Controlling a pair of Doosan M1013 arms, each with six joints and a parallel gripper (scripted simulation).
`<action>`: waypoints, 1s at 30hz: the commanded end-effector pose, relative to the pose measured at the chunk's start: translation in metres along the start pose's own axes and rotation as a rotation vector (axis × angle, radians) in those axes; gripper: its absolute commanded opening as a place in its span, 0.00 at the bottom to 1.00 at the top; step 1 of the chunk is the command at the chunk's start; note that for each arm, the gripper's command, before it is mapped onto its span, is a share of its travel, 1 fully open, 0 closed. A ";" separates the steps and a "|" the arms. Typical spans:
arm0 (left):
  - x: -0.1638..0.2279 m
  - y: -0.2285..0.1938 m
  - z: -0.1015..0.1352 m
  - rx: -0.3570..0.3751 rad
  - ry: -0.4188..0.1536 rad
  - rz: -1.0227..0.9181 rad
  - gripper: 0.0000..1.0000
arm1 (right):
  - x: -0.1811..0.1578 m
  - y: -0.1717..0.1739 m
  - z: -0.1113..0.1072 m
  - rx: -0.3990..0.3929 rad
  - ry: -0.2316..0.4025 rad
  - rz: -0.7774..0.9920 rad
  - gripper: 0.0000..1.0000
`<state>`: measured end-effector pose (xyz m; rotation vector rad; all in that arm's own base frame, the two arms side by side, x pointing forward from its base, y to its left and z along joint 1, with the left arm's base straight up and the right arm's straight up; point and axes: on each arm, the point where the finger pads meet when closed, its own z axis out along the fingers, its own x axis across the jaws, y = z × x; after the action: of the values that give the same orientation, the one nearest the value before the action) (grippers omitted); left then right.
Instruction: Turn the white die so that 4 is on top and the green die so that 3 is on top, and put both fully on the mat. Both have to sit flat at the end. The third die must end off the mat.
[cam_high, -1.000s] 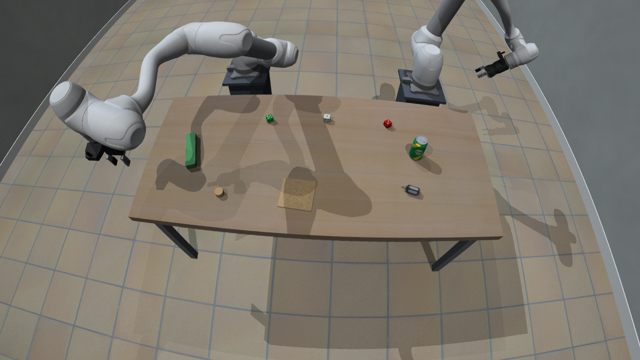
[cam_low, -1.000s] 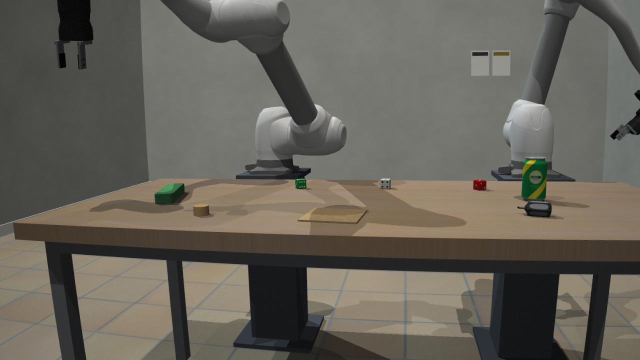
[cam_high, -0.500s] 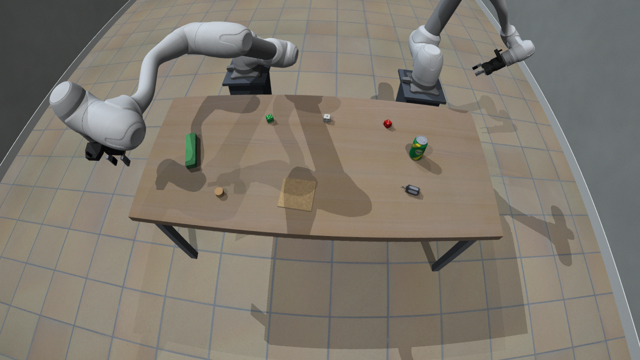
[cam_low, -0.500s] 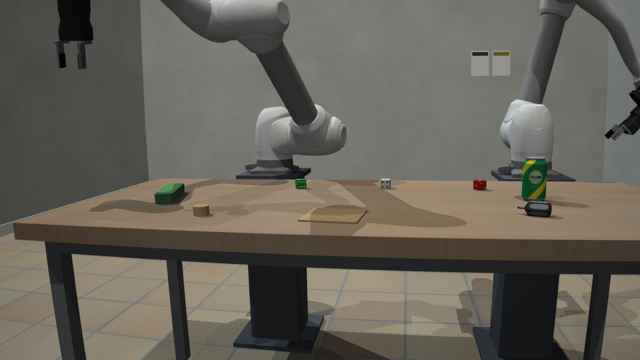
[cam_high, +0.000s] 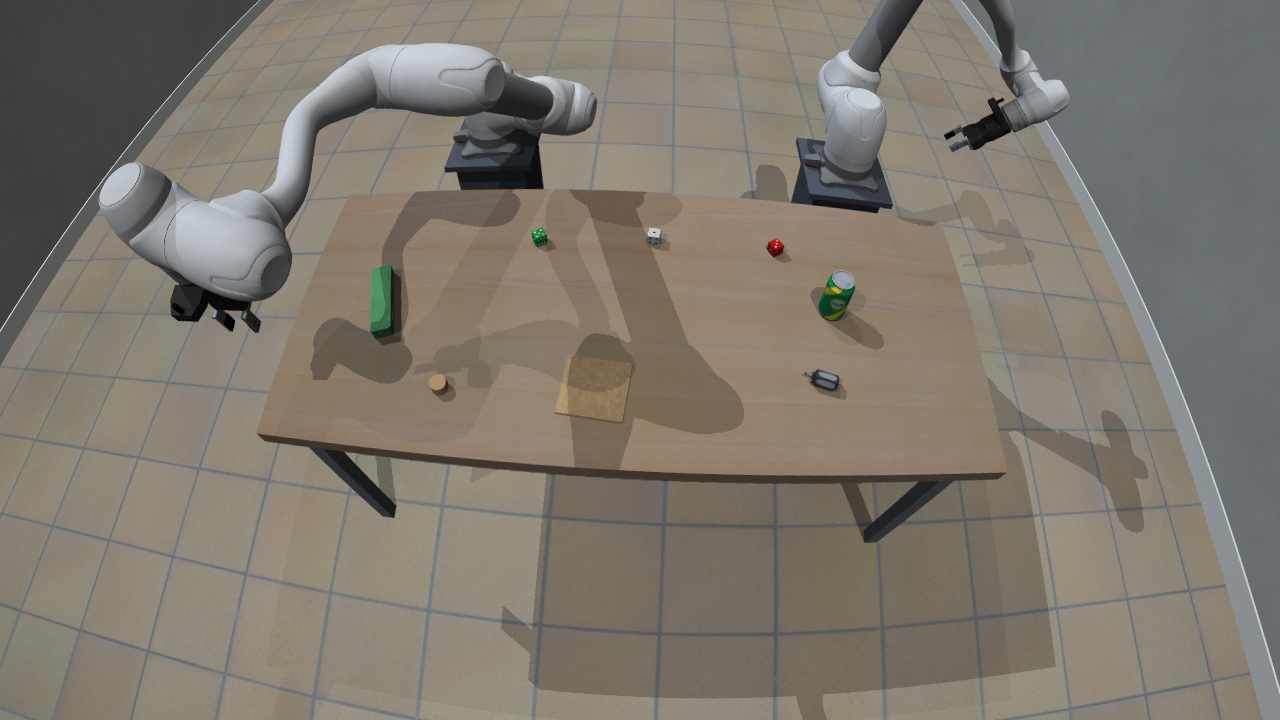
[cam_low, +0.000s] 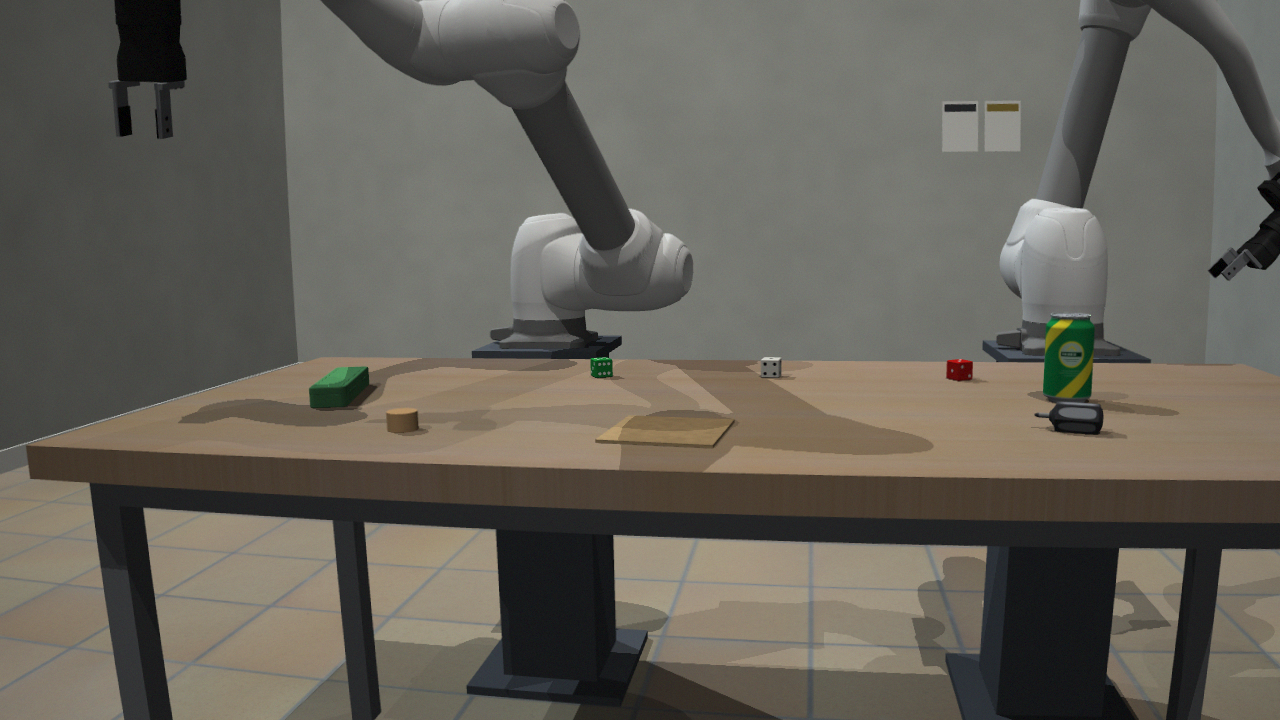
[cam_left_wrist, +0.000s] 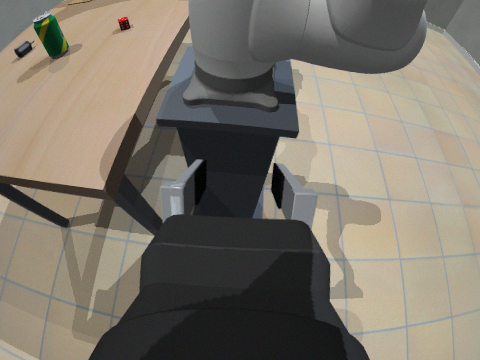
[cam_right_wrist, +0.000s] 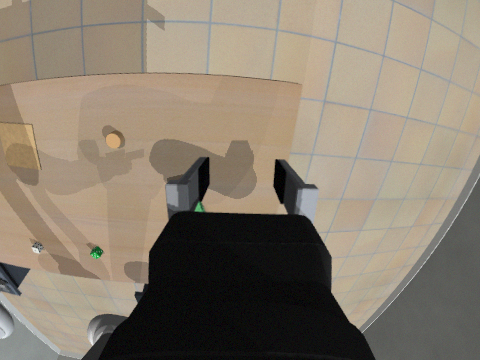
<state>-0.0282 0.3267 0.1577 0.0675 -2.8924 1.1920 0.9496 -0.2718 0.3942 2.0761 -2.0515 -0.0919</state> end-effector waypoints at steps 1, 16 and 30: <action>0.004 -0.003 0.002 0.003 0.007 -0.007 1.00 | -0.001 0.000 -0.001 0.002 0.000 -0.005 1.00; 0.004 -0.003 0.002 0.003 0.007 -0.007 1.00 | -0.021 0.001 -0.001 0.010 0.003 -0.074 1.00; 0.004 -0.003 0.002 0.003 0.007 -0.007 1.00 | -0.075 0.006 0.001 0.029 0.009 -0.265 1.00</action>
<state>-0.0282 0.3267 0.1577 0.0675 -2.8924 1.1920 0.9432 -0.2089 0.3873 2.3090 -1.8129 -0.0987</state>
